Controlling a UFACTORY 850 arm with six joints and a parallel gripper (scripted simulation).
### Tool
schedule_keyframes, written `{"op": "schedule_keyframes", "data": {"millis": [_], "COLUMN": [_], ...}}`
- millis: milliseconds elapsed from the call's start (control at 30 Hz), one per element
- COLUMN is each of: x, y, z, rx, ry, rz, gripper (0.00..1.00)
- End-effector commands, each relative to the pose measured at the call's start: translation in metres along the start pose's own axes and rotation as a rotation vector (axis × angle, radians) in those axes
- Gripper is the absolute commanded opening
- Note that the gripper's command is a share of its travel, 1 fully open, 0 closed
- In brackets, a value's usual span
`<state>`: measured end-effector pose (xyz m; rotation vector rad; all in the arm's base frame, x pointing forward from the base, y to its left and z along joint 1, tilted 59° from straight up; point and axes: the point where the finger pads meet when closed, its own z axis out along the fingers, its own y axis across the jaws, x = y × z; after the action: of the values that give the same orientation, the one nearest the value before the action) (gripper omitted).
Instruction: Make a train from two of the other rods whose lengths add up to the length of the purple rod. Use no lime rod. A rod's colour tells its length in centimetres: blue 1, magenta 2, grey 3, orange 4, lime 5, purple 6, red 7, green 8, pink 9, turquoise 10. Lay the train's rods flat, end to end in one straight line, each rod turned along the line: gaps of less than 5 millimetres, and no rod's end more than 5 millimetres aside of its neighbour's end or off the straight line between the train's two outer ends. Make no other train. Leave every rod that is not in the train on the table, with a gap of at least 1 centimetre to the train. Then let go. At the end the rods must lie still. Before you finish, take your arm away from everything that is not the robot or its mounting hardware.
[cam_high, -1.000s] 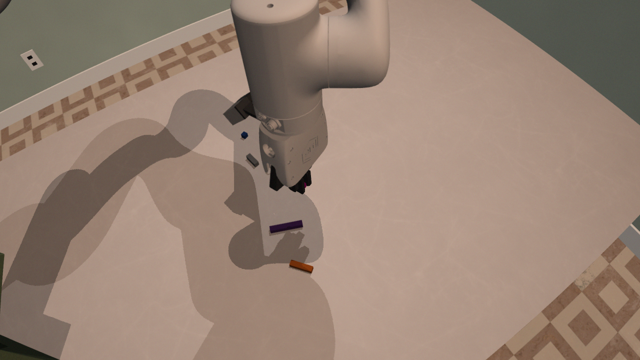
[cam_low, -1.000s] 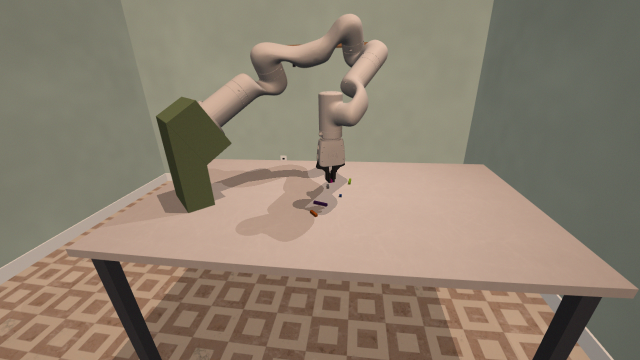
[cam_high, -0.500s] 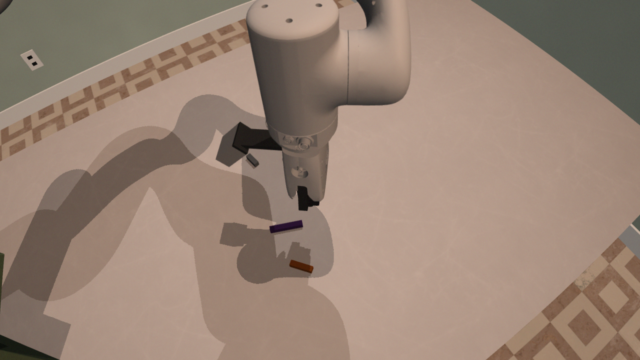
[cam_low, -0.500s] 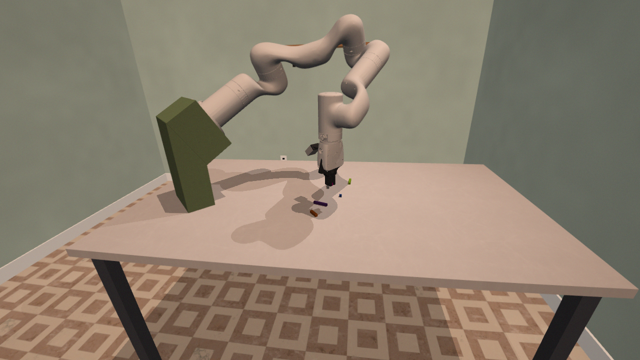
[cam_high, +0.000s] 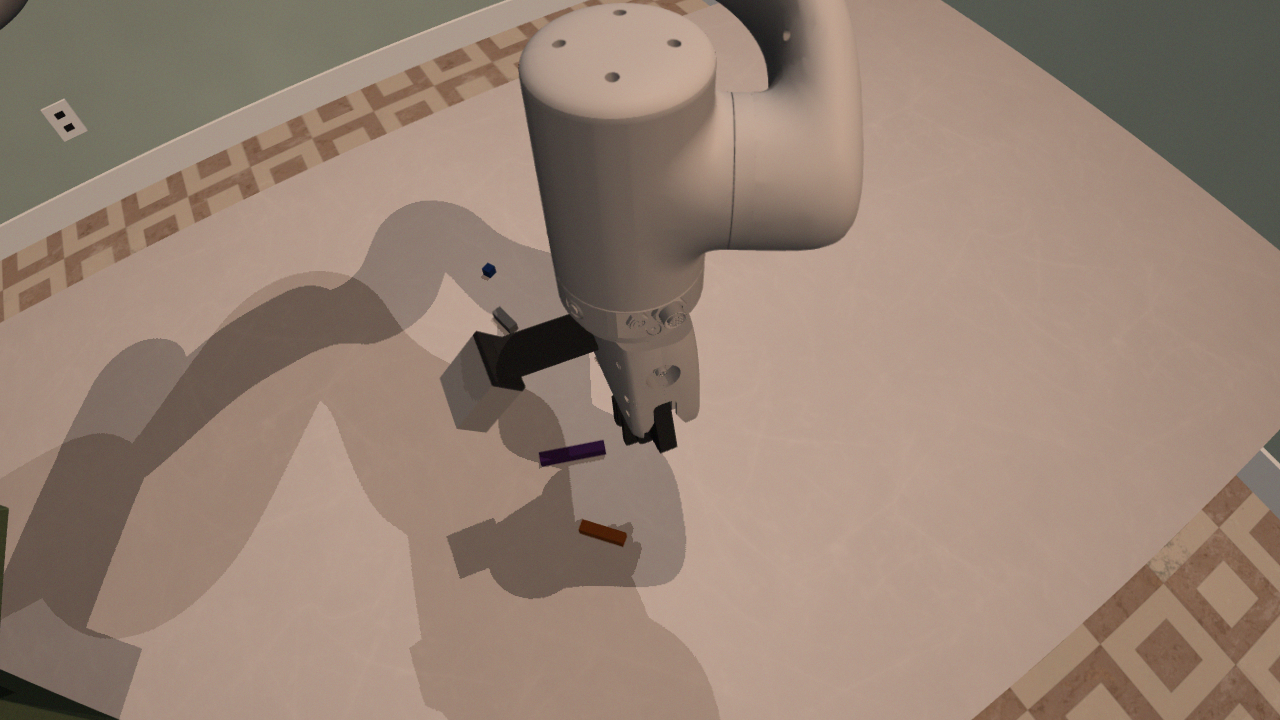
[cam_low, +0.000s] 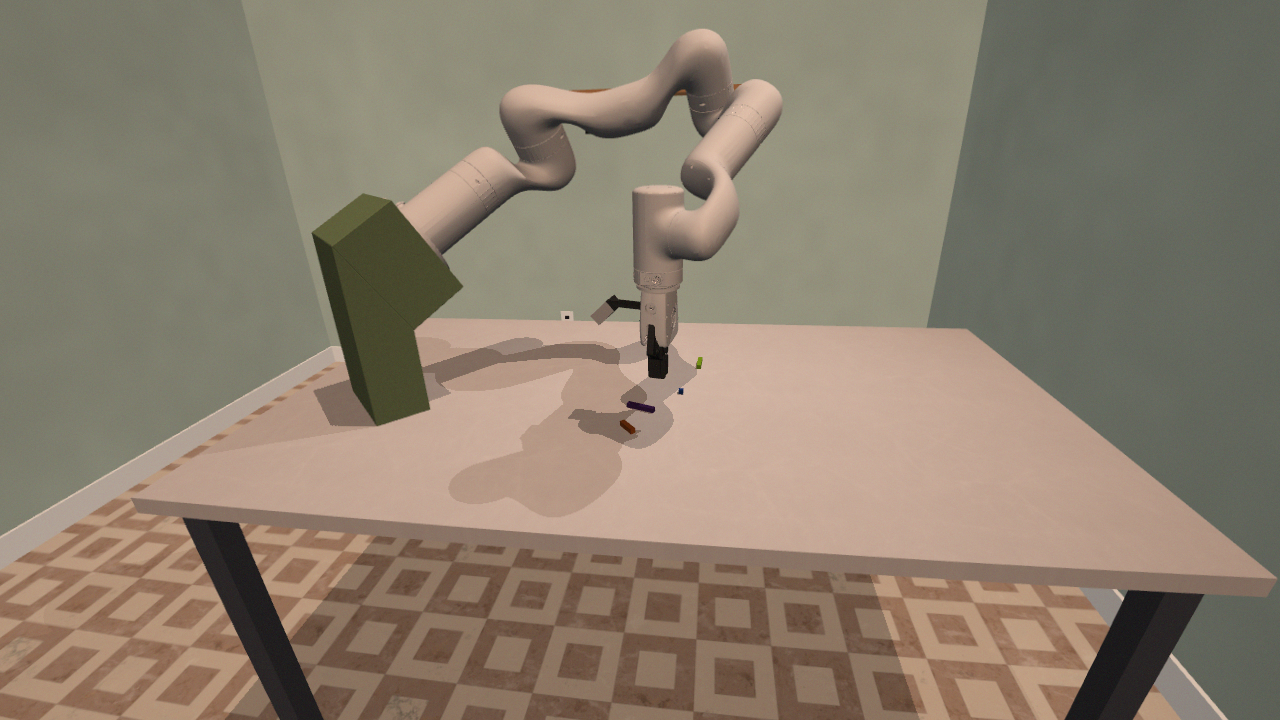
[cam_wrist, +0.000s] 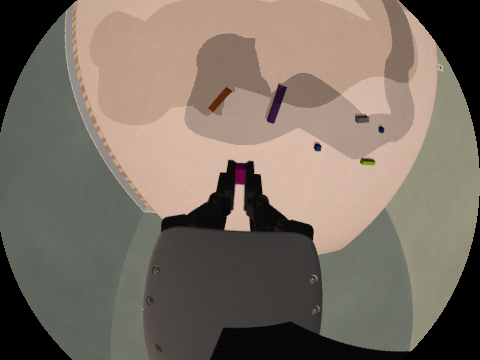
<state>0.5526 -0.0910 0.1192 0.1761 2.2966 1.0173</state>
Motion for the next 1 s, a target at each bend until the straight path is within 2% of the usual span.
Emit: {"op": "schedule_keyframes", "data": {"millis": [0, 633, 967], "x": [-0.001, -0.001, -0.001], "y": [-0.01, -0.011, -0.011], "z": [-0.001, 0.0, 0.013], "rx": [0.0, 0.0, 0.0], "ry": [-0.011, -0.011, -0.011], "rz": [-0.152, -0.181, -0.182], "gripper": [0.04, 0.04, 0.04]}}
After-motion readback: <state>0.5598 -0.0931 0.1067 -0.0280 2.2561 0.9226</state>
